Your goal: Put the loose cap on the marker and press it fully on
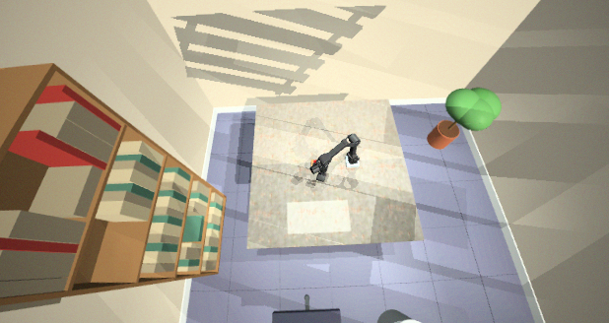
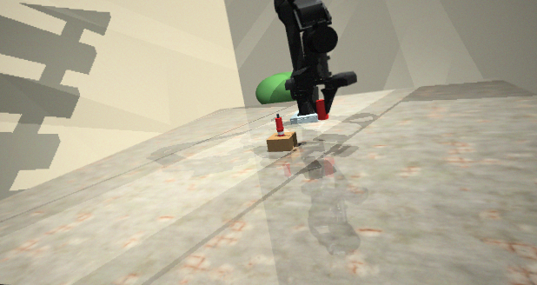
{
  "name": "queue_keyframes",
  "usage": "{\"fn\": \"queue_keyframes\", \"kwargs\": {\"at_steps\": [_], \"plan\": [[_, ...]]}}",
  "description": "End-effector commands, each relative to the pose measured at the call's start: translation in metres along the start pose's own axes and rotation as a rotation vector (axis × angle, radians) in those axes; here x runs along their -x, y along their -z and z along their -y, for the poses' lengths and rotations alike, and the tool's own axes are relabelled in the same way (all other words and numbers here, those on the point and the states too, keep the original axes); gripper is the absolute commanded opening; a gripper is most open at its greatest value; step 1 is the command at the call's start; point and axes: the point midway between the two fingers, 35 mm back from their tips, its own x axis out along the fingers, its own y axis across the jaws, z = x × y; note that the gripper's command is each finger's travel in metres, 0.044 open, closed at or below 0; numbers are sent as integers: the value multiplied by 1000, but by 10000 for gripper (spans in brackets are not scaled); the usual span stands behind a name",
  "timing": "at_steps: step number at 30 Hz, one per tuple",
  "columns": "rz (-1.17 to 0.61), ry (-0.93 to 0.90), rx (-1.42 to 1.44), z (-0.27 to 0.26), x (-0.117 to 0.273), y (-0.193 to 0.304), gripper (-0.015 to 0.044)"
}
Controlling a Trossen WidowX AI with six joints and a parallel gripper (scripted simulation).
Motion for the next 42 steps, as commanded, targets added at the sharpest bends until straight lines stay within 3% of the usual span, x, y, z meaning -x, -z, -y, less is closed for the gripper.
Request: {"fn": "queue_keyframes", "kwargs": {"at_steps": [1,34,42], "plan": [[4,-9,-1,4,7,-8,0],[13,-1,0,81,56,-88,0],[13,-1,0,82,51,-89,0]]}}
